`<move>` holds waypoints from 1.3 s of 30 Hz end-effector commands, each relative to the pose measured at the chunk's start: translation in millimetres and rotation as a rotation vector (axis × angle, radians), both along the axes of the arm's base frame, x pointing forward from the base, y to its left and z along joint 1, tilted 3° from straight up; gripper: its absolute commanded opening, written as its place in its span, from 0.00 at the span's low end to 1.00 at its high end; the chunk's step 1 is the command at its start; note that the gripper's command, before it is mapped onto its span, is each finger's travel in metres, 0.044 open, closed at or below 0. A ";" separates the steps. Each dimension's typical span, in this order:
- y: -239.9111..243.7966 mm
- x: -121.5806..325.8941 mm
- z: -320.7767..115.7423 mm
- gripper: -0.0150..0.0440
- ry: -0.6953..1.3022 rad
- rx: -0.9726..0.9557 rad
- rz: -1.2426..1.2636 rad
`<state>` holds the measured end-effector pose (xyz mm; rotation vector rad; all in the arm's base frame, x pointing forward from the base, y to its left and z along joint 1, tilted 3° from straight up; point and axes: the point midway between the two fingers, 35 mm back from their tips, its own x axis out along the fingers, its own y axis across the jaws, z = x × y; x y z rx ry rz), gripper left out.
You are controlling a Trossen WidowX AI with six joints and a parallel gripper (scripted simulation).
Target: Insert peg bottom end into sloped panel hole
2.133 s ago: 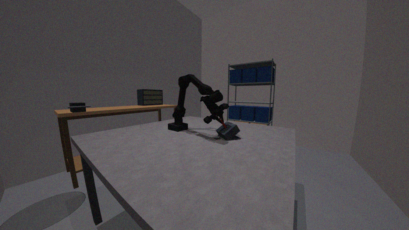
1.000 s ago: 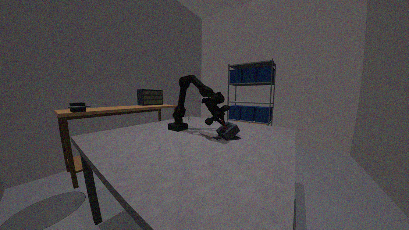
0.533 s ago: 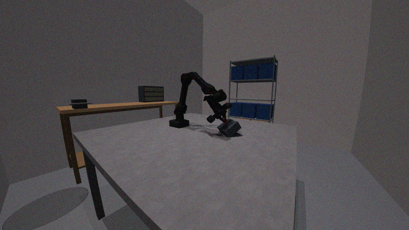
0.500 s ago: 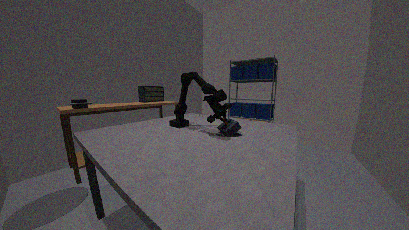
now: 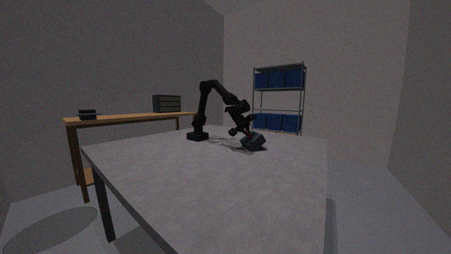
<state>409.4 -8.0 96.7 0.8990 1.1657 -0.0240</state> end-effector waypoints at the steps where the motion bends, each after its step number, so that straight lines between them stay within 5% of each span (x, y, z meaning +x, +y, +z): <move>1: -0.1 0.0 0.1 0.25 0.000 0.000 0.000; 3: -0.1 0.0 0.1 0.25 0.000 0.000 0.000; 20: -2.9 -1.8 4.7 1.00 0.001 0.000 -0.001; 39: -25.2 -19.2 40.5 1.00 0.009 -0.002 -0.005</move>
